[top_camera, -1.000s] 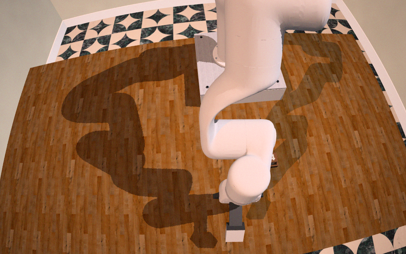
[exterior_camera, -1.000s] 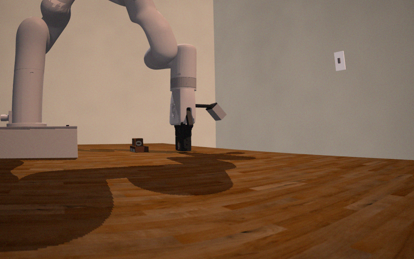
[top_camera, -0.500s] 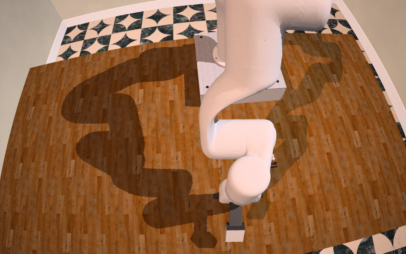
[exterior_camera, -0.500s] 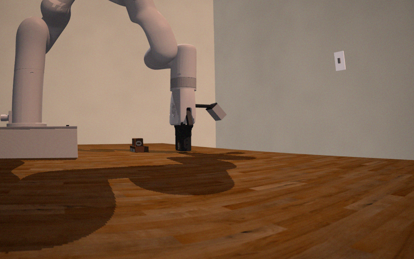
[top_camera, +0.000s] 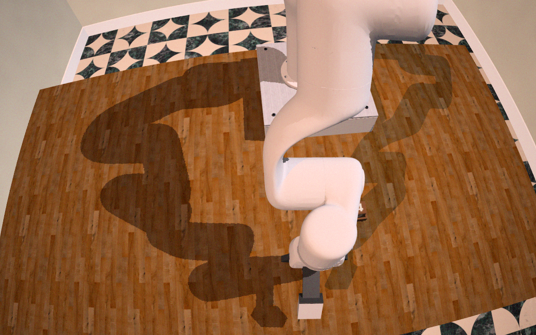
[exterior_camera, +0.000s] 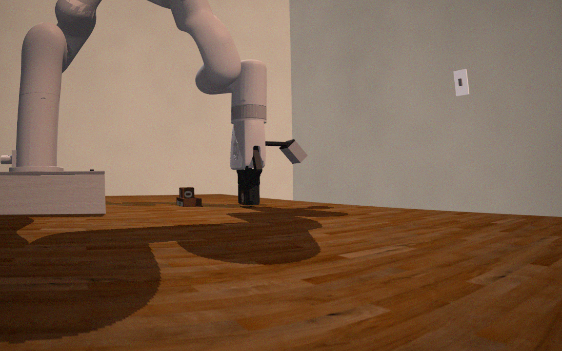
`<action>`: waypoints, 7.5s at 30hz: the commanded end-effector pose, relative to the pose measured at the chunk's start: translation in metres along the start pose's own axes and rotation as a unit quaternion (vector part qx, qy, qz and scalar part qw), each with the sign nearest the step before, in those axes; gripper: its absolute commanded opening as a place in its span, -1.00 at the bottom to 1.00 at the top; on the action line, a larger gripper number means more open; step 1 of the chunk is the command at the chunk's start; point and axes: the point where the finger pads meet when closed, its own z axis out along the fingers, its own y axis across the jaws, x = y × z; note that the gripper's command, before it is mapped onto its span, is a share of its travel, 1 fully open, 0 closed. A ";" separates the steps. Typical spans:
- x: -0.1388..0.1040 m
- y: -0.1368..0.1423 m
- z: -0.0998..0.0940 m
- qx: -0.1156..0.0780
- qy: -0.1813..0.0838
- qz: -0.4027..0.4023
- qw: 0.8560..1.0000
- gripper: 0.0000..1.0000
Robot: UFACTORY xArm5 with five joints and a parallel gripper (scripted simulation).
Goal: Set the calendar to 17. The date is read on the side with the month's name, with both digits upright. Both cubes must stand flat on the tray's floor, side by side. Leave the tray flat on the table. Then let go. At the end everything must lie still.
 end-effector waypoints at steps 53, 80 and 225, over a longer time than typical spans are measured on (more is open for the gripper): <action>0.001 0.000 0.003 0.000 0.002 0.000 1.000 -0.47; 0.001 0.000 0.003 0.000 0.002 0.000 1.000 -0.47; 0.001 -0.001 -0.083 0.000 0.002 0.000 1.000 -0.05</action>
